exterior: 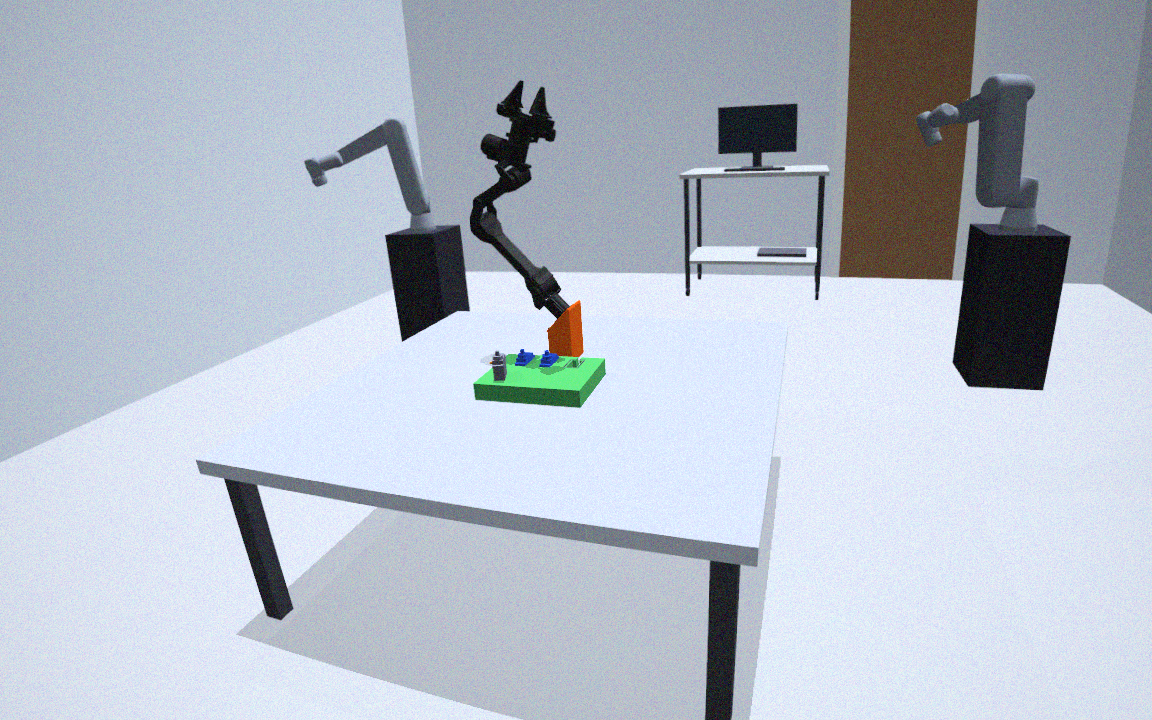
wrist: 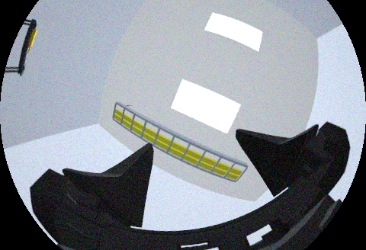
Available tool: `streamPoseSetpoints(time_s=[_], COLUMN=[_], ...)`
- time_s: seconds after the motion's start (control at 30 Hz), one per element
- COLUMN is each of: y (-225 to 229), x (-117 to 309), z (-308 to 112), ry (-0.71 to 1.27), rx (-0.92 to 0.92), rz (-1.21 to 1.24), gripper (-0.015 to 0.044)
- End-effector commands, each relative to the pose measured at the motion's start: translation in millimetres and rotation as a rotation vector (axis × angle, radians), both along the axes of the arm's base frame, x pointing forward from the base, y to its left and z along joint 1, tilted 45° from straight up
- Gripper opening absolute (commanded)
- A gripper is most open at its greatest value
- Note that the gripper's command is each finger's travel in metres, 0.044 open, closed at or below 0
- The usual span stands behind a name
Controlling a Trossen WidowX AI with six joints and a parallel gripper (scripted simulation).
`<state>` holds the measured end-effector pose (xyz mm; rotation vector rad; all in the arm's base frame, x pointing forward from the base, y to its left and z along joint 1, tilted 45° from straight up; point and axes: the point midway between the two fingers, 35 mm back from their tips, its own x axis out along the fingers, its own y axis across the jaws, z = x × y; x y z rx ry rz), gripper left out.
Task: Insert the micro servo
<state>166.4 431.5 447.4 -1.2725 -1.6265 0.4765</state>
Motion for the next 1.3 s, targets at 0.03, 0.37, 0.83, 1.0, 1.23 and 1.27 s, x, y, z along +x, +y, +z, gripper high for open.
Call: streamPoseSetpoints(time_s=[0.03, 0.37, 0.83, 1.0, 1.23, 1.27], y=[3.3, -7.2, -33.6, -50.3, -80.5, -85.3], x=[37.5, 85.2, 149.4, 172.4, 200.3, 203.7], z=[-27.8, -62.1, -120.8, -147.0, -183.1, -188.2], ry=[0.175, 0.395, 0.724, 0.87, 1.067, 1.094], rx=[-0.085, -0.162, -0.25, -0.271, -0.28, -0.28], rz=[-0.063, -0.165, -0.356, -0.446, -0.586, -0.607], gripper=[0.044, 0.044, 0.044, 0.044, 0.044, 0.044])
